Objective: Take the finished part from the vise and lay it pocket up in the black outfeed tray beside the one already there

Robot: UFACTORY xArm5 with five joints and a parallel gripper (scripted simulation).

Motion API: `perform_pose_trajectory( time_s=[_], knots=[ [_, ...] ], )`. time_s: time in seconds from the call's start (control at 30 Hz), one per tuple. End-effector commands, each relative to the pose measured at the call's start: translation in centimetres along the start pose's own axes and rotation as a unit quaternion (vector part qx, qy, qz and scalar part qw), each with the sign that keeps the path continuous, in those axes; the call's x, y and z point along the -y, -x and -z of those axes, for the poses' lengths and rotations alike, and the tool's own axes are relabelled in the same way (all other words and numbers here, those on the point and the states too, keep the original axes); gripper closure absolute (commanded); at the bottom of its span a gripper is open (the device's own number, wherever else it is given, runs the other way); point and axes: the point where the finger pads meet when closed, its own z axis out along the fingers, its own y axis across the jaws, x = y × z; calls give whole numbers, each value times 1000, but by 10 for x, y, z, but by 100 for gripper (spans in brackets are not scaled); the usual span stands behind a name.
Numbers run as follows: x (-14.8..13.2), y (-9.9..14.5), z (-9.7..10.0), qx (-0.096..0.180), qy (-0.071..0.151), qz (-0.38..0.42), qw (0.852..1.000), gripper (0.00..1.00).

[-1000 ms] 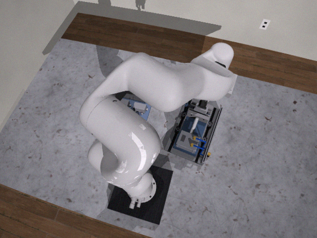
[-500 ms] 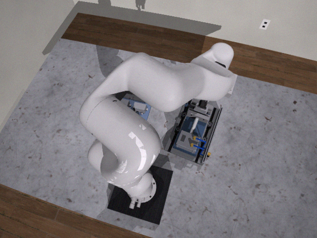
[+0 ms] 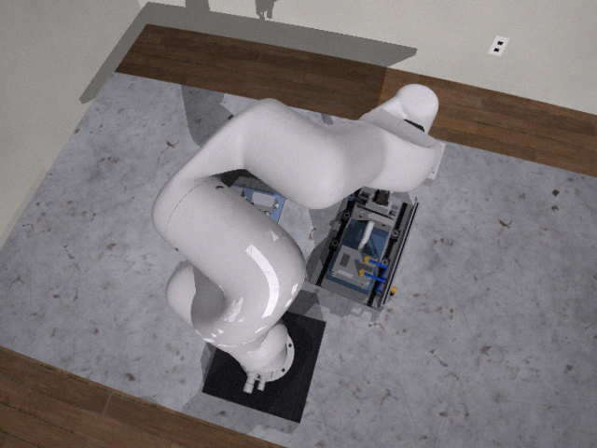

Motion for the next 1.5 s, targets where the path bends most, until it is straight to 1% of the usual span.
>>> perform_pose_trajectory(
  time_s=[0.0, 0.37, 0.43, 0.87, 1.2, 1.47],
  knots=[
    [1, 0, -4, 0, -2, 0, 1000, 31],
    [2, 0, -24, 0, -2, 0, 1000, 31],
    [2, 0, -24, 0, -2, 0, 1000, 31],
    [3, 0, -45, 0, -2, 0, 1000, 31],
    [3, 0, -50, 0, -2, 0, 1000, 31],
    [3, 0, -51, 0, -2, 0, 1000, 31]
  ],
)
